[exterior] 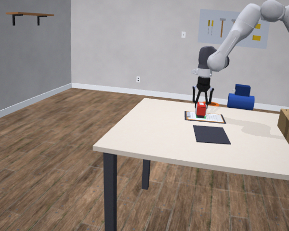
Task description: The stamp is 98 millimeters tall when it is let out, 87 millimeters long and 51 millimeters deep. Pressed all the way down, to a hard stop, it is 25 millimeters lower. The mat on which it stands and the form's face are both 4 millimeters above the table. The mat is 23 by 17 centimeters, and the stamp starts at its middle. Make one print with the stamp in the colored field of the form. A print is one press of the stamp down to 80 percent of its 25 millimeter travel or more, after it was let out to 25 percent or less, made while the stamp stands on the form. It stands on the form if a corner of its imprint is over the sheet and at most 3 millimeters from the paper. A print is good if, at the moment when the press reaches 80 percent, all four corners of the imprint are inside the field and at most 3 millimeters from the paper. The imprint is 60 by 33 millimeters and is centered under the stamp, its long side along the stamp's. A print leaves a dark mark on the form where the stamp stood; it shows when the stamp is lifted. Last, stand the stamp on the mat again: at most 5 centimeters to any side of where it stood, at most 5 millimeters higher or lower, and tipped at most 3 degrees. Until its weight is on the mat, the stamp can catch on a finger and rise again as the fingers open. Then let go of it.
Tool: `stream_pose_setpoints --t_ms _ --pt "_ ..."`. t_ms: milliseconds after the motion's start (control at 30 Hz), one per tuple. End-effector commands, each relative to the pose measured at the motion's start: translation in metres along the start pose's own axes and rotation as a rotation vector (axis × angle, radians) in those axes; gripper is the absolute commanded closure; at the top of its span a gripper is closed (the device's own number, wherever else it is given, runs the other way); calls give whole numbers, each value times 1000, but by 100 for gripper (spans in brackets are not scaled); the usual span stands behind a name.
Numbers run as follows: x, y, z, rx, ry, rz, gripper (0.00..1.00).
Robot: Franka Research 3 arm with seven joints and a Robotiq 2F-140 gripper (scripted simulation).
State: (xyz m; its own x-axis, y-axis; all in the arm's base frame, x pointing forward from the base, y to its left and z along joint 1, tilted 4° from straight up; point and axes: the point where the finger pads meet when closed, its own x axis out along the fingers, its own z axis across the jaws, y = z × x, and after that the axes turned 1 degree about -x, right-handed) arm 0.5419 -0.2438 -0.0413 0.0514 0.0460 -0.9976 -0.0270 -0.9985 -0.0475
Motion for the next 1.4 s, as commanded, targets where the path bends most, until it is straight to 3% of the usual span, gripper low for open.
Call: stream_pose_setpoints --t_ms 0,733,1100,1367 --pt "3 1 -1 2 4 4 79" --pt "5 1 -1 2 4 4 79" --pt "-21 1 -1 2 4 4 79" --pt "-24 1 -1 2 4 4 79"
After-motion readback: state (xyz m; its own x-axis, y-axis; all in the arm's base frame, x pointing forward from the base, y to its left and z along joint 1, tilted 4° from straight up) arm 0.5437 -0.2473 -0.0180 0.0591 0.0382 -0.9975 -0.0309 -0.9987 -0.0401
